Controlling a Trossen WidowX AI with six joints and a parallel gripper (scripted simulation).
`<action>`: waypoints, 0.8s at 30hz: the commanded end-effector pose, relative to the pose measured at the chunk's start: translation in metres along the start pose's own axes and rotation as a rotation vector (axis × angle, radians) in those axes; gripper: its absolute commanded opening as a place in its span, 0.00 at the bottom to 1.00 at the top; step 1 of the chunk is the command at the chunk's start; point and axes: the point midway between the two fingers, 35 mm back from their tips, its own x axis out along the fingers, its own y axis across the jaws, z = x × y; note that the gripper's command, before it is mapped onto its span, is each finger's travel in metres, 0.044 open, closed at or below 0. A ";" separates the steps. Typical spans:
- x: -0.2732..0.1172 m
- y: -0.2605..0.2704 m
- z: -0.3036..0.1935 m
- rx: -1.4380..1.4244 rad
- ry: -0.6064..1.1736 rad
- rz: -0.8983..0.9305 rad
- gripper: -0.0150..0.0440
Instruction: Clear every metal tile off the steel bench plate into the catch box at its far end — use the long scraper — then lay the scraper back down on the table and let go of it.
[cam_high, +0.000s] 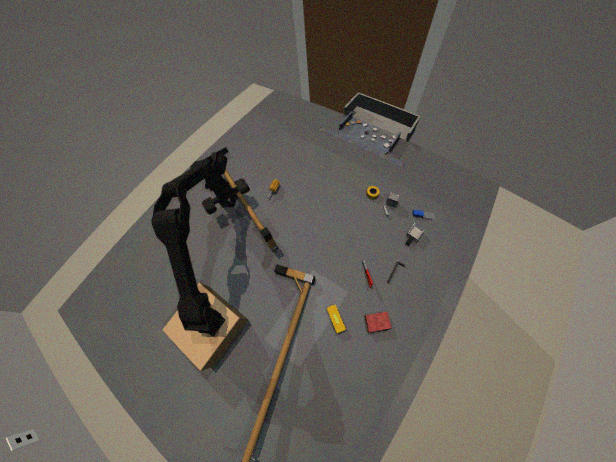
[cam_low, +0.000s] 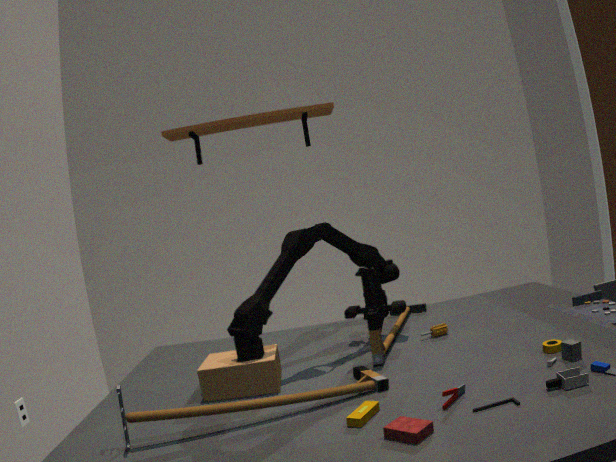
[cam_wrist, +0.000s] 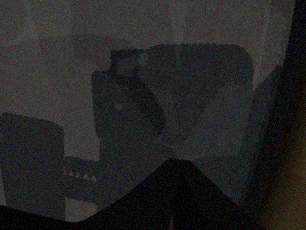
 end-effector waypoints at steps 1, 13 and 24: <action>0.003 -0.003 -0.001 -0.005 0.007 0.001 0.25; 0.003 -0.015 0.001 -0.006 0.002 -0.003 0.25; 0.002 -0.026 0.002 -0.007 -0.002 -0.008 0.25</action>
